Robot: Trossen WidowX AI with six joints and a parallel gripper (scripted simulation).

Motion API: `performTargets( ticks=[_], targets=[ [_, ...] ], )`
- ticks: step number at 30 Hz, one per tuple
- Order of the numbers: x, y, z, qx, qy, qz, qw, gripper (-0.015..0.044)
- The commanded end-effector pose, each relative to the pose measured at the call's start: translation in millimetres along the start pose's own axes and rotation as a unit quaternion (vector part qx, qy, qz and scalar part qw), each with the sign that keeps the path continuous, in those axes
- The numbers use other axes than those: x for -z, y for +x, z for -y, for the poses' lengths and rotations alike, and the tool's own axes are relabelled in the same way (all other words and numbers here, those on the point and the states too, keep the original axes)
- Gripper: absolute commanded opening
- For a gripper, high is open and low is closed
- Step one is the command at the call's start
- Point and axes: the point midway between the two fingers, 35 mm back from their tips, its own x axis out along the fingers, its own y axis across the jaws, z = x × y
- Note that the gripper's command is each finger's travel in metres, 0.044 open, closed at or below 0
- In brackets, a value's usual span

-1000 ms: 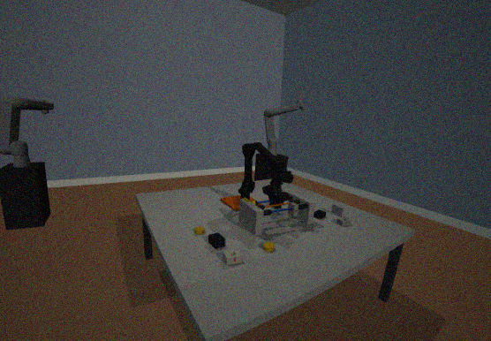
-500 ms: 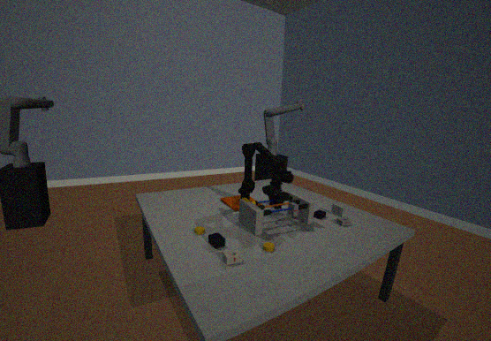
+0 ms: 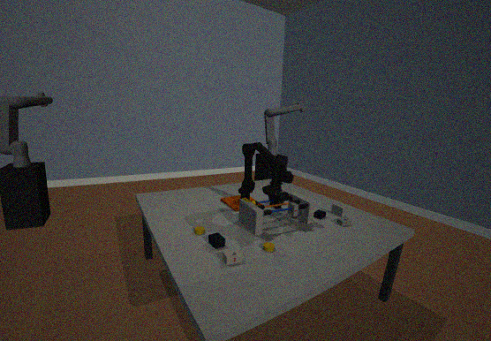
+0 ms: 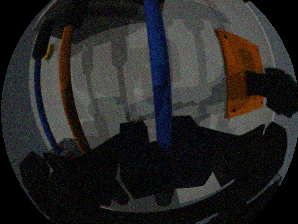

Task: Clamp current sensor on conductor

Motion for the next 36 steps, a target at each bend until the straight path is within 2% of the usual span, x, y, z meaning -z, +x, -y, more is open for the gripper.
performTargets(
  ticks=[1,14,27,36],
  targets=[
    [0.1,-0.7,-0.3,-0.001,0.000,0.000,1.000,0.0000],
    [0.0,-0.7,-0.1,-0.004,0.000,0.000,1.000,0.0000],
    [0.1,-16.2,-1.2,-0.091,-0.002,0.000,0.996,0.0000],
    [0.1,-17.1,-1.3,-0.096,-0.002,0.000,0.995,0.0000]
  ],
)
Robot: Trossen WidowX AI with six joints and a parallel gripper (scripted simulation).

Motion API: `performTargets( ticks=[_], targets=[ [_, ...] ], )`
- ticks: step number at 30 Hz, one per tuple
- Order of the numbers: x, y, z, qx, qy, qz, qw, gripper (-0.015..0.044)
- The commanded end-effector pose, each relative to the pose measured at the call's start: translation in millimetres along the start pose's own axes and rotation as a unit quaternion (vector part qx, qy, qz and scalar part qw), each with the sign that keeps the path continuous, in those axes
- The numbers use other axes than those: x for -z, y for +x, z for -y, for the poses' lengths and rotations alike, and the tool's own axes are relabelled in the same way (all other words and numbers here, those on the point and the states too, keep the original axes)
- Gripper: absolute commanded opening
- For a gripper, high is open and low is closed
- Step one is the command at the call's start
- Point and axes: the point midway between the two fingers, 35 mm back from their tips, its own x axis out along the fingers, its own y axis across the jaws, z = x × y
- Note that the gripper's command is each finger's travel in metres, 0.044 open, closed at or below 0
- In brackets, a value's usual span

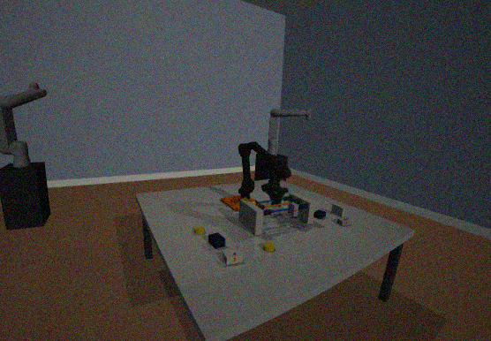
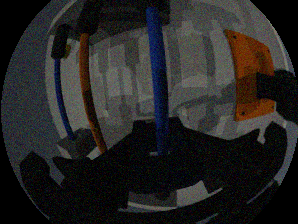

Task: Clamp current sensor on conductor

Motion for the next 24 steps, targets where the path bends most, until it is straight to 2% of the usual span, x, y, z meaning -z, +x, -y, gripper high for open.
performTargets(
  ticks=[1,14,24],
  targets=[
    [-0.1,-4.4,-2.7,-0.012,0.002,-0.001,1.000,0.0000],
    [0.1,-1.6,-0.6,-0.003,0.000,-0.001,1.000,0.0000],
    [0.1,-1.6,-0.6,-0.003,0.000,-0.001,1.000,0.0262]
  ],
)
